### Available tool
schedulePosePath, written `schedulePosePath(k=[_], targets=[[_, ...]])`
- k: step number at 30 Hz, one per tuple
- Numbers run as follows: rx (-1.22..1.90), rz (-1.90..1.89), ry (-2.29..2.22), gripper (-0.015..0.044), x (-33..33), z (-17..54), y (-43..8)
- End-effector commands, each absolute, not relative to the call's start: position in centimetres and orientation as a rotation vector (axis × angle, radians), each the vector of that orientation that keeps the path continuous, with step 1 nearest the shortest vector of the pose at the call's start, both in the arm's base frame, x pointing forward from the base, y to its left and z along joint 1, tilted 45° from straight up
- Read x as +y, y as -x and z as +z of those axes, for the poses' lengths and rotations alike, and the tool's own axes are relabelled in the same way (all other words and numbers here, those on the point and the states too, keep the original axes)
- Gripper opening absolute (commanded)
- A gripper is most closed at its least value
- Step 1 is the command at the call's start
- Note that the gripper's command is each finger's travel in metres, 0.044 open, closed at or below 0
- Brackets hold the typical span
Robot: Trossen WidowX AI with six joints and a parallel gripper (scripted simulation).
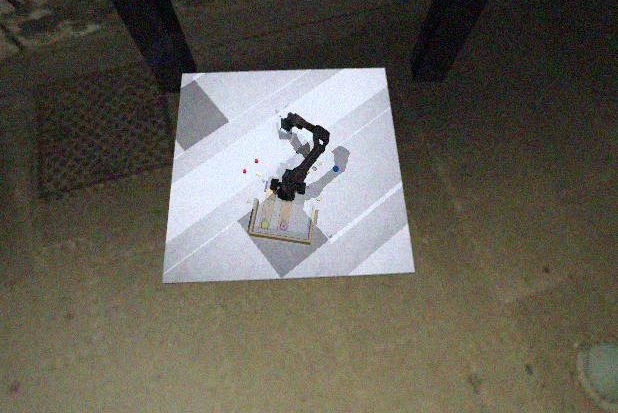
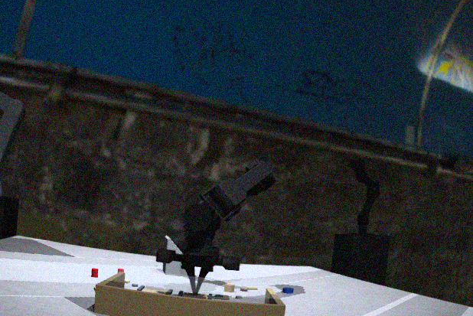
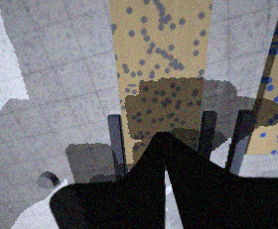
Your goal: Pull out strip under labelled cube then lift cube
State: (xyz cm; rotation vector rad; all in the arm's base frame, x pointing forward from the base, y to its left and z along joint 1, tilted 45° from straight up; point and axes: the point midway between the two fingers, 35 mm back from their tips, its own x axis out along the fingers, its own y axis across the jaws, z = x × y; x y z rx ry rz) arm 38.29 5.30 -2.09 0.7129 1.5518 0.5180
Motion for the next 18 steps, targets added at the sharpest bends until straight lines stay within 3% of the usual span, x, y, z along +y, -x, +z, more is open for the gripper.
schedulePosePath(k=[1, 18], targets=[[1.555, 0.521, -0.717, 0.0, 5.59, -2.21, -38.25], [1.555, 0.521, -0.717, 0.0, 5.7, -2.35, -38.33]])
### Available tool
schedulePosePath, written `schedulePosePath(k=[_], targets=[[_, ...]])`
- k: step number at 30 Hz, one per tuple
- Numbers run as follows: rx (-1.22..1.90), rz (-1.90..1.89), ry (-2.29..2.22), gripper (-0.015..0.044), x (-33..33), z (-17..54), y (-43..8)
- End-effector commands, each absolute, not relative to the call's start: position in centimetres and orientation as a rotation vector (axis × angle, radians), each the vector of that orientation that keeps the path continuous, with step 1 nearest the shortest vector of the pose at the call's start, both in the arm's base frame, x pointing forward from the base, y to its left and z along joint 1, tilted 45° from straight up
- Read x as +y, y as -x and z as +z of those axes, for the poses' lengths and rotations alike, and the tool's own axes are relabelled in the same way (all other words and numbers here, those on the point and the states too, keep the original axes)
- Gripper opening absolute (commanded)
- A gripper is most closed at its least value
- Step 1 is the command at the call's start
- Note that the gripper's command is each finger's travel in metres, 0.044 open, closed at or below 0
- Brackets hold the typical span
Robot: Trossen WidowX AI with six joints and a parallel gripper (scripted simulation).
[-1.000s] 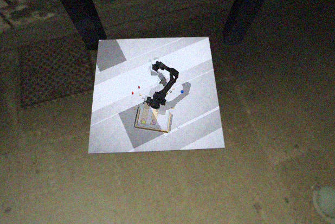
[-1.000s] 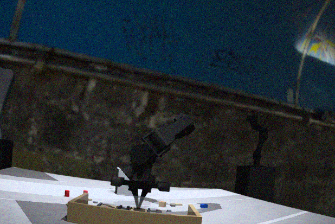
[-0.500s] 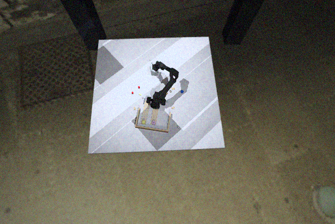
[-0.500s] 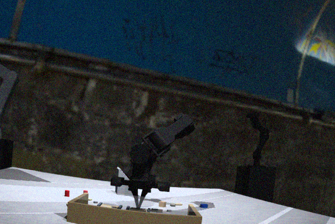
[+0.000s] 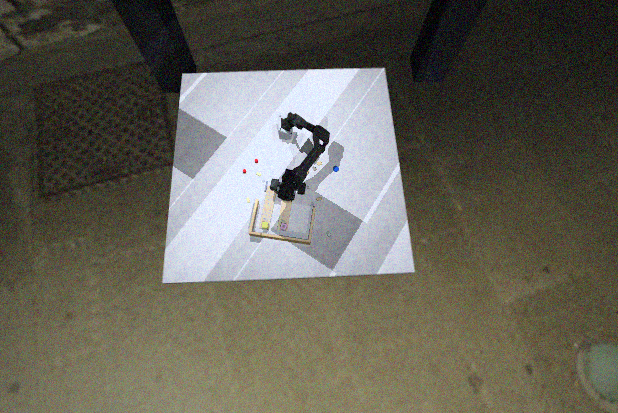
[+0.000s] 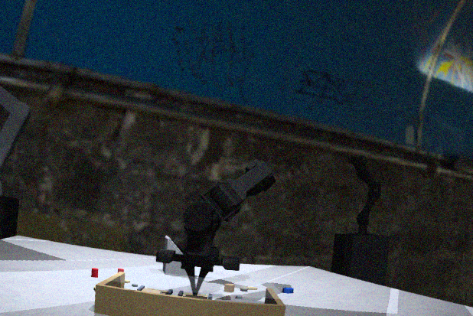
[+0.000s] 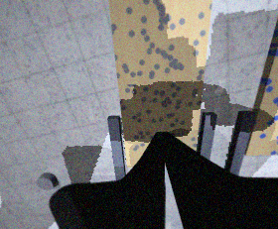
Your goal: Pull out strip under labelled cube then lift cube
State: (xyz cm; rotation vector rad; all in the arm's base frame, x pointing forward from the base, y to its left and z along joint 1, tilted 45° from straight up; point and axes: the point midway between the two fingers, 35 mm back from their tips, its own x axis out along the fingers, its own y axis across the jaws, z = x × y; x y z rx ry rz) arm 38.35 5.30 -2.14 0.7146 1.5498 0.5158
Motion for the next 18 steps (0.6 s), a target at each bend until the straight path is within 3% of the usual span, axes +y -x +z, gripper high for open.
schedulePosePath(k=[1, 18], targets=[[1.555, 0.521, -0.717, 0.0, 5.7, -2.35, -38.33], [1.555, 0.521, -0.717, 0.0, 5.8, -2.4, -37.74]])
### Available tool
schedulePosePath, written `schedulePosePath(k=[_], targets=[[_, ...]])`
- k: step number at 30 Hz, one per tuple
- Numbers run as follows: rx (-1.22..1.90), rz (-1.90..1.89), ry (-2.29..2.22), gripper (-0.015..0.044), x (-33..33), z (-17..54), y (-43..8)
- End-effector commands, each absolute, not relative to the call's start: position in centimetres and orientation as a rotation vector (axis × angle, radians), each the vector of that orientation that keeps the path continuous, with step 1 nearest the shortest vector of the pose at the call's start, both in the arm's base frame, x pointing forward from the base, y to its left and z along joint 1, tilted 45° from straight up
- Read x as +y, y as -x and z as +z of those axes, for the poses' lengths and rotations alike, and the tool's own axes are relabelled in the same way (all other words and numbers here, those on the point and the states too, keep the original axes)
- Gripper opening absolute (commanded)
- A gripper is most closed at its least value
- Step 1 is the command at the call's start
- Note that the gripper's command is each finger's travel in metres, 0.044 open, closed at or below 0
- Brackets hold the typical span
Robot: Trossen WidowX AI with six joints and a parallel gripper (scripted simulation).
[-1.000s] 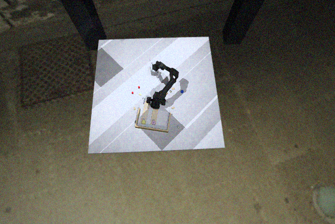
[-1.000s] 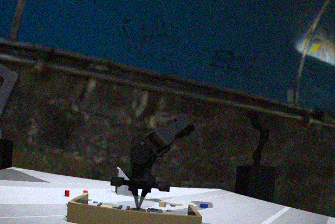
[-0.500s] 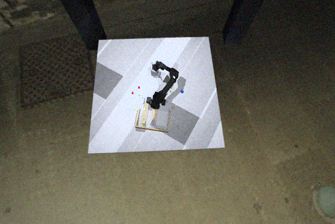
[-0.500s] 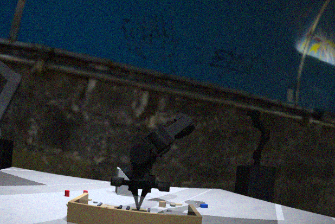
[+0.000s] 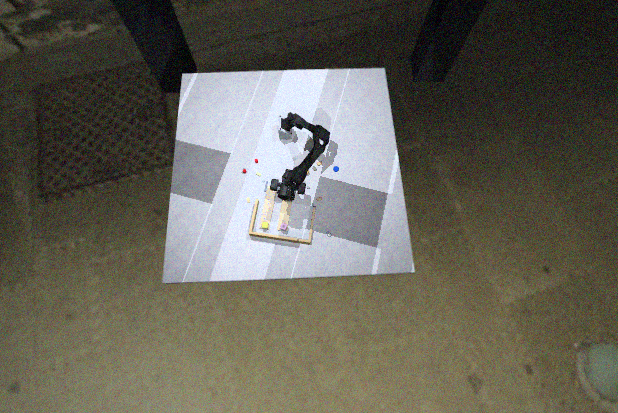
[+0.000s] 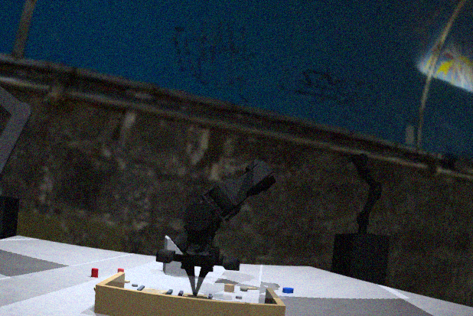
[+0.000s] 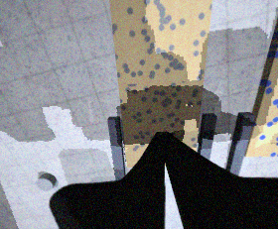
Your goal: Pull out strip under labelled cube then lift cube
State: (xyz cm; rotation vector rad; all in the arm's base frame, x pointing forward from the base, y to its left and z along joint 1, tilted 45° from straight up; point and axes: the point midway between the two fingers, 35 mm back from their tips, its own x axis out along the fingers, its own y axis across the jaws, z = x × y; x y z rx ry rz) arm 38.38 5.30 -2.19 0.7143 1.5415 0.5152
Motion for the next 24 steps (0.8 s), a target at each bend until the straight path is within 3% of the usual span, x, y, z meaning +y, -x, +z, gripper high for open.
schedulePosePath(k=[1, 24], targets=[[1.555, 0.521, -0.717, 0.0, 5.8, -2.4, -37.6], [1.557, 0.521, -0.718, 0.0, 6.1, -2.1, -34.1]])
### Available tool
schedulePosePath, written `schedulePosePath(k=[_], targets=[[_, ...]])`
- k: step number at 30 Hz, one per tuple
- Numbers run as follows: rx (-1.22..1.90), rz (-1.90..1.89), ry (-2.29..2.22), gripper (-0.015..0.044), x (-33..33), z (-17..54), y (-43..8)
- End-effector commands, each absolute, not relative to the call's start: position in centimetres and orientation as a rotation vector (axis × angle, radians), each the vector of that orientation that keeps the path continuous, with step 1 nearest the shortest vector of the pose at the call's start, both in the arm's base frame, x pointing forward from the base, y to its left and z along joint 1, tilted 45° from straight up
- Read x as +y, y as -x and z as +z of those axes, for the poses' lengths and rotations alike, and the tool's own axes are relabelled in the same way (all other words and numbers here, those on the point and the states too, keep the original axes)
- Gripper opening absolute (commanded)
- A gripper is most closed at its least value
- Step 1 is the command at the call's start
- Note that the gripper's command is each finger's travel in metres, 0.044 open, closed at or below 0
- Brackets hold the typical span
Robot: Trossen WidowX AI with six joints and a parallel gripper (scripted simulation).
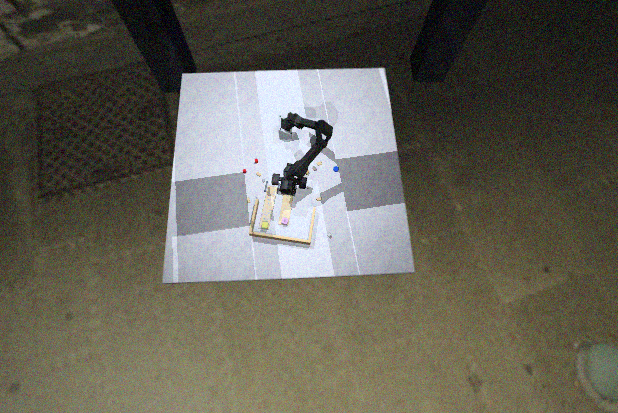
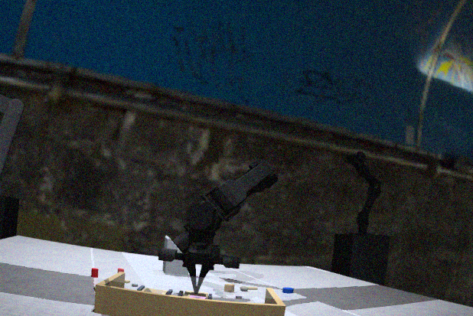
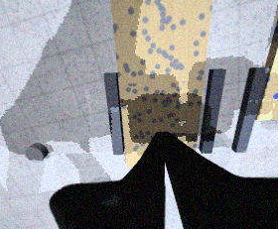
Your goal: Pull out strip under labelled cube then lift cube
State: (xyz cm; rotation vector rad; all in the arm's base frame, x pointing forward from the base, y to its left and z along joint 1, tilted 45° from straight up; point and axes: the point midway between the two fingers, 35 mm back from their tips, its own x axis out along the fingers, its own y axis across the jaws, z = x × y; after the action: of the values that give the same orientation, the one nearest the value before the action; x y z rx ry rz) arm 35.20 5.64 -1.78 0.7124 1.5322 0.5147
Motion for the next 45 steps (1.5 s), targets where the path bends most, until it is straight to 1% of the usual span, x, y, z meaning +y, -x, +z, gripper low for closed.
schedulePosePath(k=[1, 45], targets=[[1.557, 0.521, -0.718, 0.0, 6.1, -2.1, -33.9], [1.56, 0.52, -0.719, 0.0, 6.8, -1.4, -27.5]])
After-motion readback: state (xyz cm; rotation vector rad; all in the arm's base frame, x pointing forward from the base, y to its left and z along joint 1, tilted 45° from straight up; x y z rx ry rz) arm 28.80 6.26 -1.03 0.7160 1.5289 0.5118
